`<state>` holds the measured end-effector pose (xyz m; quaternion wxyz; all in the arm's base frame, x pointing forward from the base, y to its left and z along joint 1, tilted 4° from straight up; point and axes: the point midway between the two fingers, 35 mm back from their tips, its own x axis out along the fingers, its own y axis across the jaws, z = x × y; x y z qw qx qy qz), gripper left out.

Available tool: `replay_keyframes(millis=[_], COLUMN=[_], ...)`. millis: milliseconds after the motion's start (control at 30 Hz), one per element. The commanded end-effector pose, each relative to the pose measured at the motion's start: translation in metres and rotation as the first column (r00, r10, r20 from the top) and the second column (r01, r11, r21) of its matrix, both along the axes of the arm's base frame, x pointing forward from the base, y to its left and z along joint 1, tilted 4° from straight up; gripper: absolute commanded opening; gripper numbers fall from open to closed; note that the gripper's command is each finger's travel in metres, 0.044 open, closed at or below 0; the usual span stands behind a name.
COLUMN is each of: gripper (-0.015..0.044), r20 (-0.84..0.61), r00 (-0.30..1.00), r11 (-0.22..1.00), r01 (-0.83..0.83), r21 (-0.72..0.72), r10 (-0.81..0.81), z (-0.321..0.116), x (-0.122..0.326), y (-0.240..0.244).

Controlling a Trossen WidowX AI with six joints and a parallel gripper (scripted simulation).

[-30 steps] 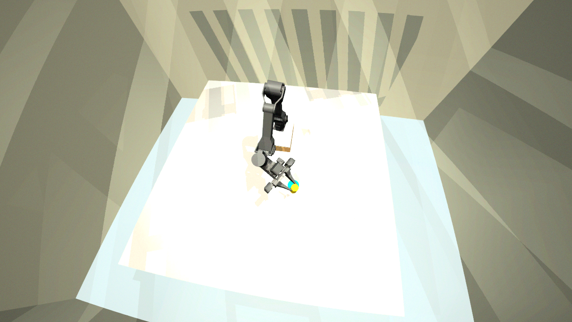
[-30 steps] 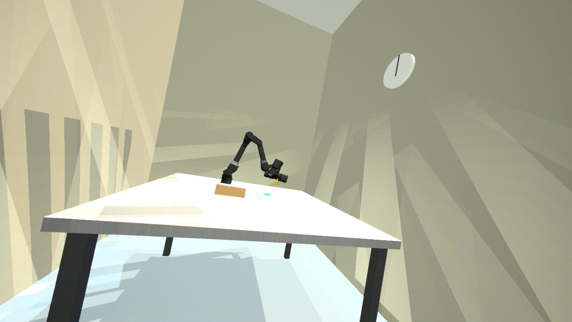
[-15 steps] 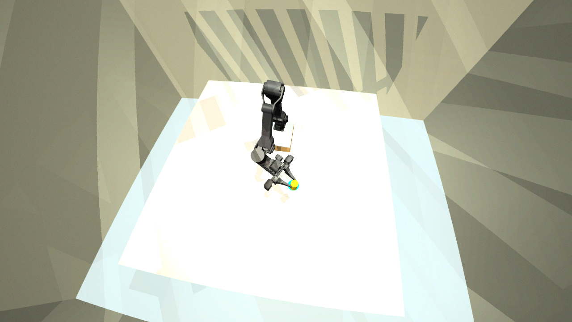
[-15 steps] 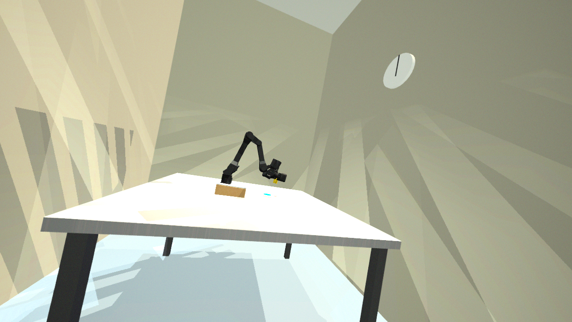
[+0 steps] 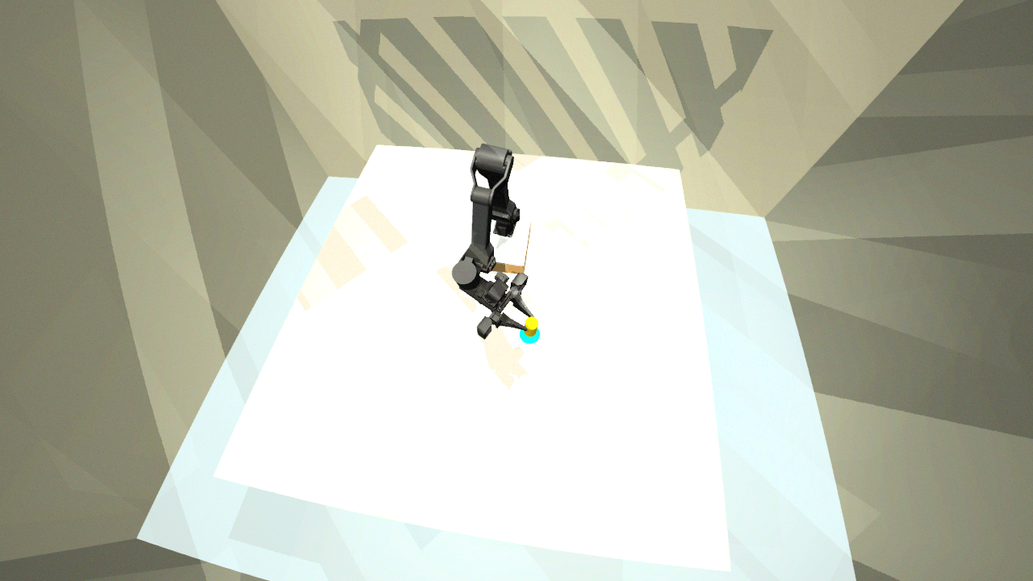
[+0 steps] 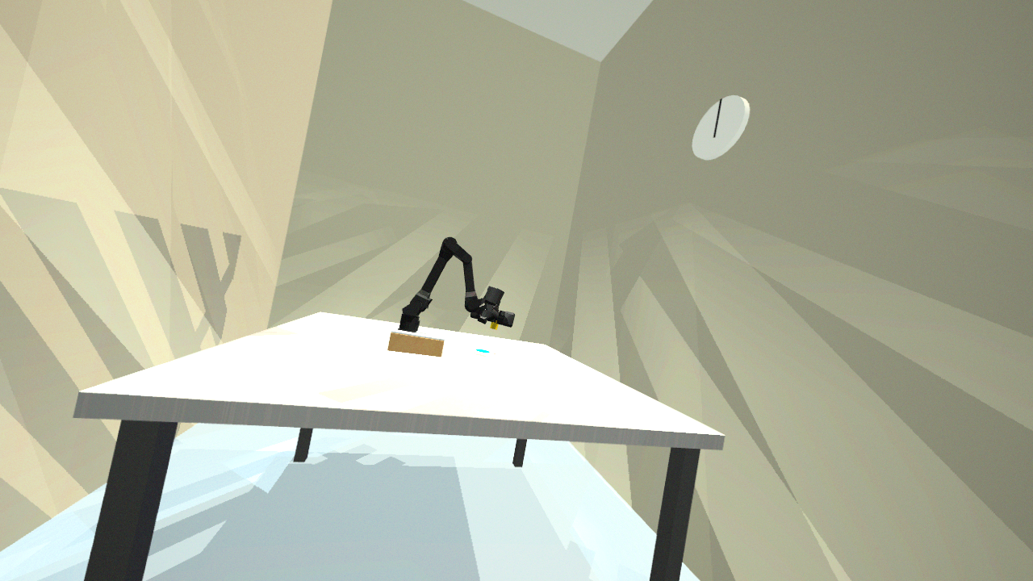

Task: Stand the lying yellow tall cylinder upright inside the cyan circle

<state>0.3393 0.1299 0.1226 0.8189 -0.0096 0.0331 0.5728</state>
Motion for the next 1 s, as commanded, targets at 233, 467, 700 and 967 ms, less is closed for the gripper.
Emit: replay_keyframes(millis=[233,467,700,967], gripper=[0.0105,0.0105,0.0105,0.0105], r20=[0.027,0.044,0.058,0.058], r00=[0.999,0.998,0.996,0.996], r11=[0.999,0.998,0.997,0.997], r01=[-0.034,-0.055,-0.071,-0.071], r21=[0.020,0.027,0.030,0.030], r10=[0.034,0.053,0.069,0.069], z=[0.002,0.002,0.003,0.003], x=[-0.015,-0.024,-0.031,-0.031], y=[-0.005,-0.007,-0.009,-0.009])
